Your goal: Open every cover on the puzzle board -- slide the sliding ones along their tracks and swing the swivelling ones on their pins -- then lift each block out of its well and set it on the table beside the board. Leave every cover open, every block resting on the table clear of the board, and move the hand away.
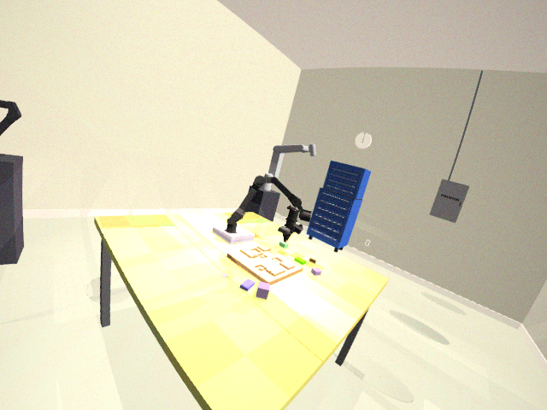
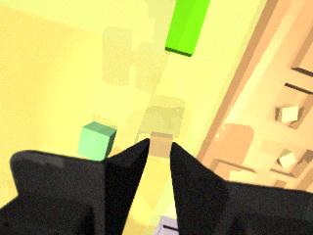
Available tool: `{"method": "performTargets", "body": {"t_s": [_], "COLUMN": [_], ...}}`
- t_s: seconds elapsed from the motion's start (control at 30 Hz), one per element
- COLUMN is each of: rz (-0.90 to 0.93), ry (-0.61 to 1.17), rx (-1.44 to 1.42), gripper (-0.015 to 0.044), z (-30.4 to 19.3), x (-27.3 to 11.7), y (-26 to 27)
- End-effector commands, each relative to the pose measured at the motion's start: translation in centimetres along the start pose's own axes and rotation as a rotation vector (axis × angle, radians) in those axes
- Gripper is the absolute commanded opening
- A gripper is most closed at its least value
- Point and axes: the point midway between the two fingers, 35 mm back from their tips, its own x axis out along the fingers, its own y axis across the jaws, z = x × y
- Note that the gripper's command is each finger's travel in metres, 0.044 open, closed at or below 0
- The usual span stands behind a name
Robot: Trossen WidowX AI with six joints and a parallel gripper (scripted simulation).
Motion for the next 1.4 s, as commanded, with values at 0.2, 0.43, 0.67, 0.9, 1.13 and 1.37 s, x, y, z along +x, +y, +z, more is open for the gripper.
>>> {"method": "performTargets", "body": {"t_s": [0.2,0.43,0.67,0.9,1.13,1.37], "rz": [0.002,0.002,0.002,0.002,0.002,0.002], "ry": [0.004,0.004,0.004,0.005,0.005,0.005], "rx": [0.005,0.005,0.005,0.005,0.005,0.005], "gripper": [0.008,0.008,0.008,0.008,0.008,0.008], "z": [0.0,-0.1,-0.1,-0.2,-0.4,-0.5], "x": [1.9,3.0,4.2,5.3,6.4,7.5], "y": [0.1,0.1,0.0,0.0,-0.1,-0.1]}}
